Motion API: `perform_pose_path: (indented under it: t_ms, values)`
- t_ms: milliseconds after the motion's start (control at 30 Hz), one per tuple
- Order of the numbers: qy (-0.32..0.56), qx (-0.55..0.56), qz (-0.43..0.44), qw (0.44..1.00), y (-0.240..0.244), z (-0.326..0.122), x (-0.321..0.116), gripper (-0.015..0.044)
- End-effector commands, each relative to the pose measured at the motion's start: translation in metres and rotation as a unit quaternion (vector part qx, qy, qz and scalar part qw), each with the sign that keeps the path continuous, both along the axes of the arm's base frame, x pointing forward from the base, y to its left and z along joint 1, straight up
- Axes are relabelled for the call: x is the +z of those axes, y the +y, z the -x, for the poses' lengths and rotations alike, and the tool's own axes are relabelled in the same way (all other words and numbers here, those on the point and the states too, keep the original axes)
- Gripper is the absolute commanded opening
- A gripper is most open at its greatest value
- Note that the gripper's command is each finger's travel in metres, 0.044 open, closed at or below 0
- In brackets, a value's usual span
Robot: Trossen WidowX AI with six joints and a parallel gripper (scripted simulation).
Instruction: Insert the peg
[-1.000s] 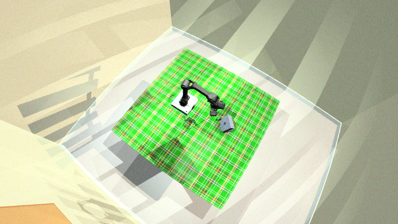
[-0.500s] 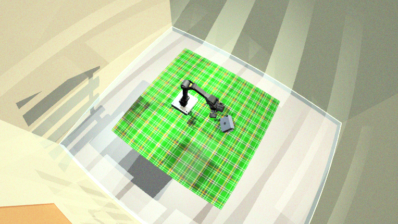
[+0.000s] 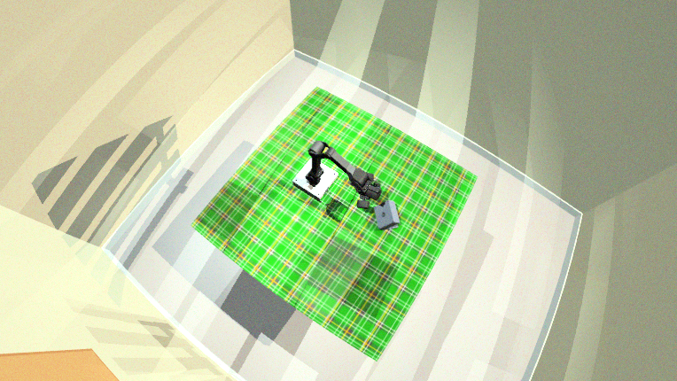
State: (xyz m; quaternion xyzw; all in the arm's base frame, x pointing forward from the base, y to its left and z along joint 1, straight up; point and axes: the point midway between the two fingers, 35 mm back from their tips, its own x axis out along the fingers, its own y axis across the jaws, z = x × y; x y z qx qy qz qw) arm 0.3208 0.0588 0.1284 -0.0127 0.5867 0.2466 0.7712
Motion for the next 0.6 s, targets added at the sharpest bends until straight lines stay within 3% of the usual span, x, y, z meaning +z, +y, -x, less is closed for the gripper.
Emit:
perform_pose_path:
  t_ms: [0, 567]
  values:
    - [-0.006, -0.002, -0.009, 1.000, -0.003, -0.003, 0.001, 0.0000]
    - [-0.035, -0.019, -0.041, 0.998, -0.020, -0.014, 0.005, 0.0000]
